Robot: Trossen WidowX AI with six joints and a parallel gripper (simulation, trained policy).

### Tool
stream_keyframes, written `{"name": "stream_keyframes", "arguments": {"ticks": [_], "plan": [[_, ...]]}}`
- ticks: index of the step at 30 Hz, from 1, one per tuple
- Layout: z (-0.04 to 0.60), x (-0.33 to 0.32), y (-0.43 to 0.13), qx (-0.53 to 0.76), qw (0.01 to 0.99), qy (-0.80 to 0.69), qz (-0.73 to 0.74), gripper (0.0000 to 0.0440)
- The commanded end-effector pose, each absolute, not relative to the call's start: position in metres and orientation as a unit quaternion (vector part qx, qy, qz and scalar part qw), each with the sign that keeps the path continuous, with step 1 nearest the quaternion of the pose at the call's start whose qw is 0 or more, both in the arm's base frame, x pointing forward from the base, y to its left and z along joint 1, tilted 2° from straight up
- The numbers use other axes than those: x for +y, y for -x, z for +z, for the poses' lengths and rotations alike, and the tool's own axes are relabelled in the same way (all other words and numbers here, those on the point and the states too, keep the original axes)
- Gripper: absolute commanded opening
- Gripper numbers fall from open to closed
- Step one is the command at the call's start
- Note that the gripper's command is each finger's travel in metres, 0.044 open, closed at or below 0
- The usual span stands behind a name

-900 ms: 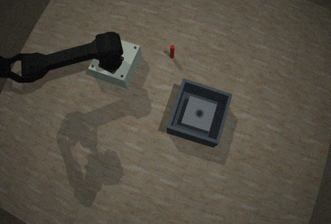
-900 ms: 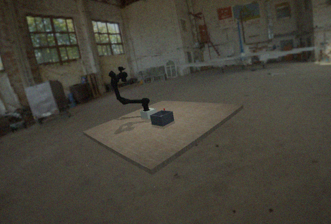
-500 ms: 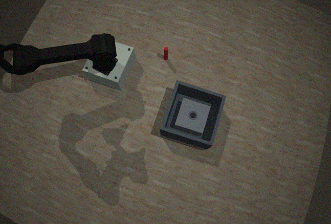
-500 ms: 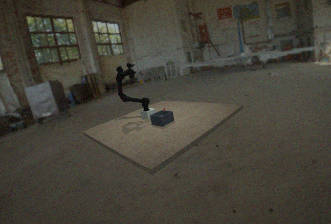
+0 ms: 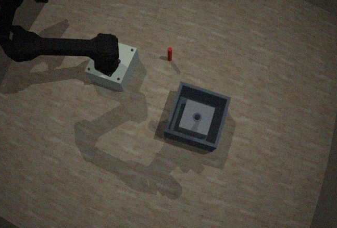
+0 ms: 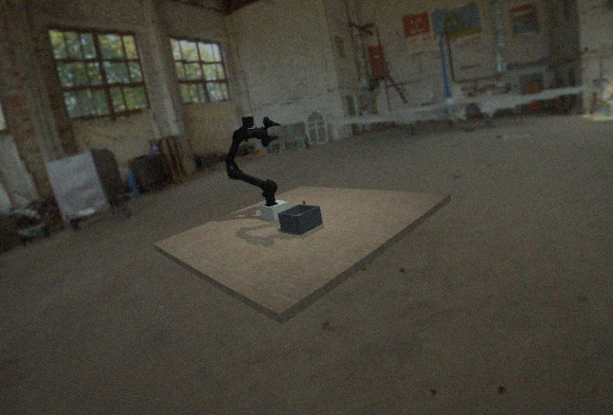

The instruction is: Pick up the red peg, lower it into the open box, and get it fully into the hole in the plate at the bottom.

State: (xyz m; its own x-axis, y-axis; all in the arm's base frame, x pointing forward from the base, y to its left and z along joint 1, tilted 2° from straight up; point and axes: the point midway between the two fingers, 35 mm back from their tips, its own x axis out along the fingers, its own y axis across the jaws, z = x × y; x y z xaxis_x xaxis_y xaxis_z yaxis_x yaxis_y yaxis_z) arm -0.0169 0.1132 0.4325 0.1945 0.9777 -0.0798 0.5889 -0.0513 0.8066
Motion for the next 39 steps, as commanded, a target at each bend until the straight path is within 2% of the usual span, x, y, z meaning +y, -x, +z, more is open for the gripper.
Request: {"name": "stream_keyframes", "arguments": {"ticks": [1, 19, 39], "plan": [[0.409, 0.128, -0.015, 0.583, 0.390, -0.685, 0.198, 0.0440], [0.273, 0.154, -0.122, 0.596, 0.446, -0.659, -0.107, 0.0440], [0.121, 0.138, -0.159, 0.604, 0.480, -0.507, -0.385, 0.0440]]}}
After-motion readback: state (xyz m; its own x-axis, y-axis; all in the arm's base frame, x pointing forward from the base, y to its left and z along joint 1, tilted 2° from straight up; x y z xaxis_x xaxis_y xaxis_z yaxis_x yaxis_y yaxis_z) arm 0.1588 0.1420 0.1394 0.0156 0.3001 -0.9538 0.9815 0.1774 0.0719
